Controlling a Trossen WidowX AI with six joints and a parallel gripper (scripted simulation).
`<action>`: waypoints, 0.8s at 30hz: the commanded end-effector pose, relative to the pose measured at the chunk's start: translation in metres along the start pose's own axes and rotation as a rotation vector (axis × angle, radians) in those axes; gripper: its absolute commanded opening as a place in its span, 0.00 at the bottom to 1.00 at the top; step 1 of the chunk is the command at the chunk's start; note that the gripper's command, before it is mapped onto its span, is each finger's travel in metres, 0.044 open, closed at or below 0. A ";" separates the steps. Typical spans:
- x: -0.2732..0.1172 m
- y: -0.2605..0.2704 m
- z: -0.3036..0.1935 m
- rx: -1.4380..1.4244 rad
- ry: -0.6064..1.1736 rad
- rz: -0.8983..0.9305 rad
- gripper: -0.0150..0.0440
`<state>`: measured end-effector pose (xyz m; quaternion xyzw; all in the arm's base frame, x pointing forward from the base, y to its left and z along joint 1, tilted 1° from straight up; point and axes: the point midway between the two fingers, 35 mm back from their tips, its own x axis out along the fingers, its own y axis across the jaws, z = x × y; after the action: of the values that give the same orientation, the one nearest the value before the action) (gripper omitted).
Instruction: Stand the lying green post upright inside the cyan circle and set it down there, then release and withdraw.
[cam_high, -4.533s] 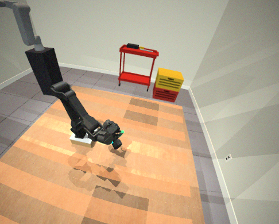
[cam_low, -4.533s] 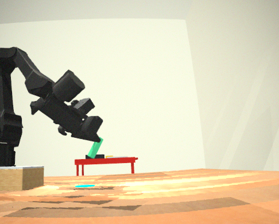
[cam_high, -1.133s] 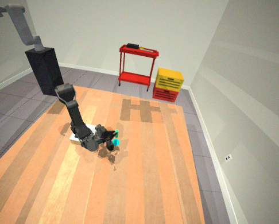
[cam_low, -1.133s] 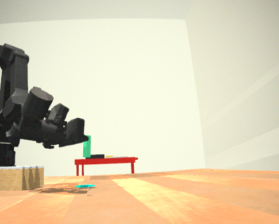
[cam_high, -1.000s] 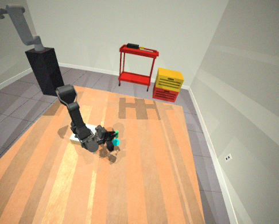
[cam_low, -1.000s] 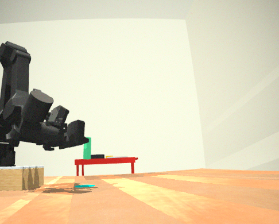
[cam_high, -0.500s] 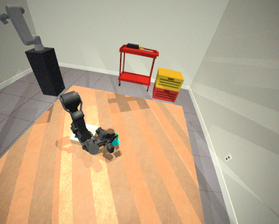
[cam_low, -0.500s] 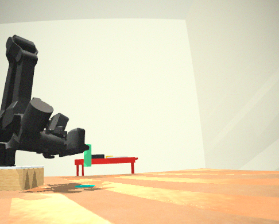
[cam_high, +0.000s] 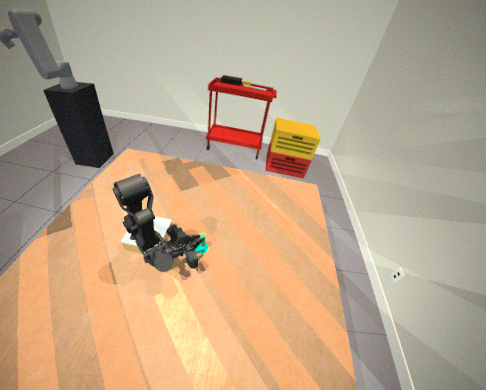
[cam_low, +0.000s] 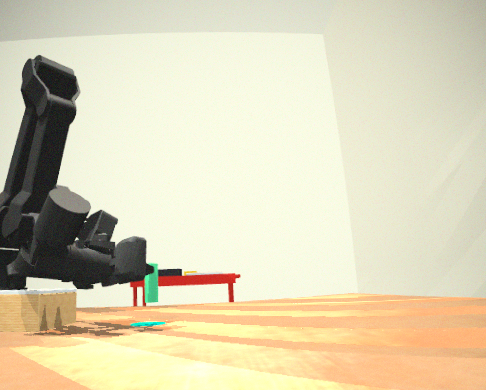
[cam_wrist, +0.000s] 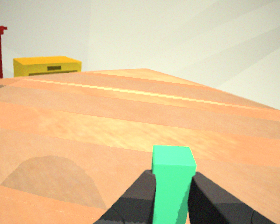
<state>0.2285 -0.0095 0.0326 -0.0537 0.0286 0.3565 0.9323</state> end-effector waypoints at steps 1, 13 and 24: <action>0.000 0.005 -0.005 -0.008 -0.004 0.003 0.29; 0.001 0.011 -0.016 -0.018 -0.005 0.004 0.29; 0.003 0.015 -0.030 -0.012 -0.002 0.002 0.29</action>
<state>0.2207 -0.0016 0.0061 -0.0608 0.0238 0.3585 0.9312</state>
